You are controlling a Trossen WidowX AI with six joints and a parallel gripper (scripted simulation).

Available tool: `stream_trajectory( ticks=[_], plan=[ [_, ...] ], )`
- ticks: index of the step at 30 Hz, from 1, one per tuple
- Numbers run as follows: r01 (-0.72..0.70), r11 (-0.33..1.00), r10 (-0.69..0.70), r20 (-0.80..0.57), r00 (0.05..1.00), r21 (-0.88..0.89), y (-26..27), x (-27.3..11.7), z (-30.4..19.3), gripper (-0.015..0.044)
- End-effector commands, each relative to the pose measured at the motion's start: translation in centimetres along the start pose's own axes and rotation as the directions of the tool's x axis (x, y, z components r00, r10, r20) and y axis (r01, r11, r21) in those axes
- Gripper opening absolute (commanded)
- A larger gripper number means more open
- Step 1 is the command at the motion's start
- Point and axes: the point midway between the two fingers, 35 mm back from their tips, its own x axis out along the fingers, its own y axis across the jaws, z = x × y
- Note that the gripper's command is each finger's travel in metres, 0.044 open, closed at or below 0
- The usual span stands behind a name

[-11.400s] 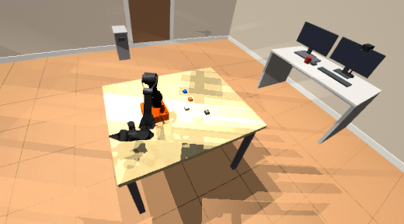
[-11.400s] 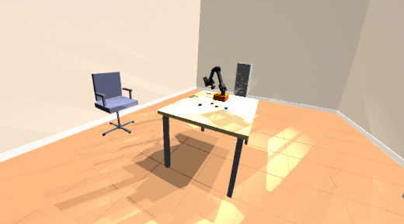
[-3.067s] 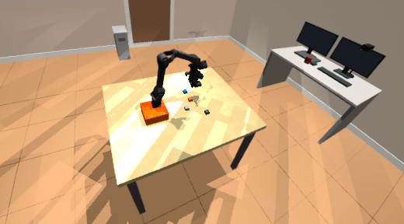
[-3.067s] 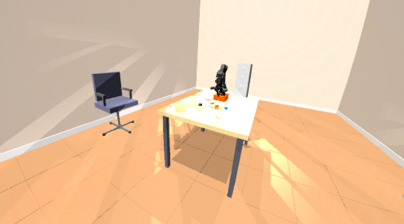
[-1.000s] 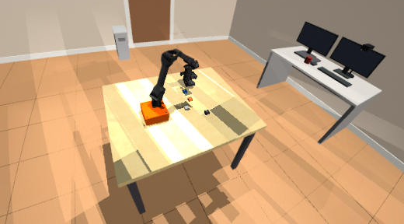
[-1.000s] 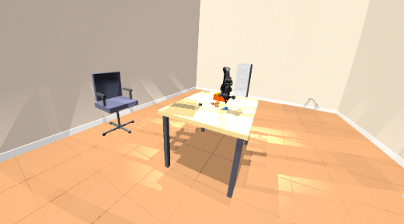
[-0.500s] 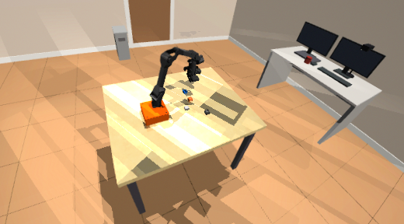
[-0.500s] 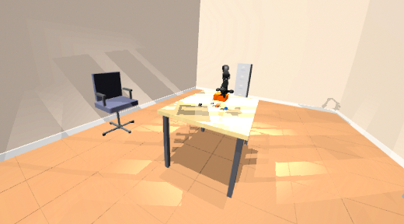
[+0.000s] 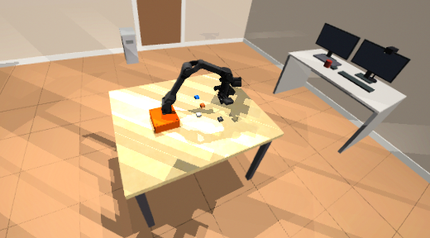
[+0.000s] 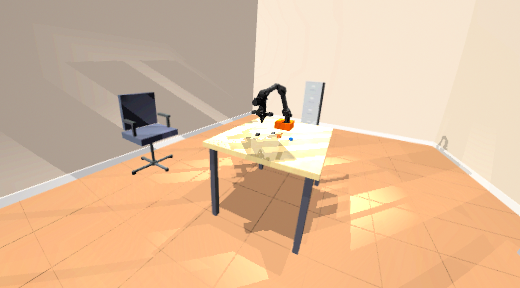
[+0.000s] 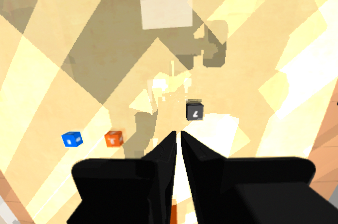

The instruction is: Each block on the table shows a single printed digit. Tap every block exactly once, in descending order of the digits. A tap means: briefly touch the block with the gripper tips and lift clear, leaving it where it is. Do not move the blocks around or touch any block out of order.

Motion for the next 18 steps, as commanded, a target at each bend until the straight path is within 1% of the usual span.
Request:
stream_trajectory(
  ticks=[1,8,10,13,15,18],
  plan=[
    [0.013,1.000,-0.013,-0.009,1.000,-0.008,-4.7,0.0,-1.0,0.0020],
    [0.013,1.000,-0.013,-0.009,1.000,-0.008,-5.0,0.3,-1.1,0.0020],
    [0.013,1.000,-0.013,-0.009,1.000,-0.008,-5.1,2.4,-0.9,0.0020],
    [0.013,1.000,-0.013,-0.009,1.000,-0.008,-5.1,7.1,-1.1,0.0020],
    [0.013,1.000,-0.013,-0.010,1.000,-0.008,-5.1,8.1,-1.2,0.0020],
    [0.013,1.000,-0.013,-0.010,1.000,-0.008,-5.1,8.2,-1.2,0.0020]
  ],
)
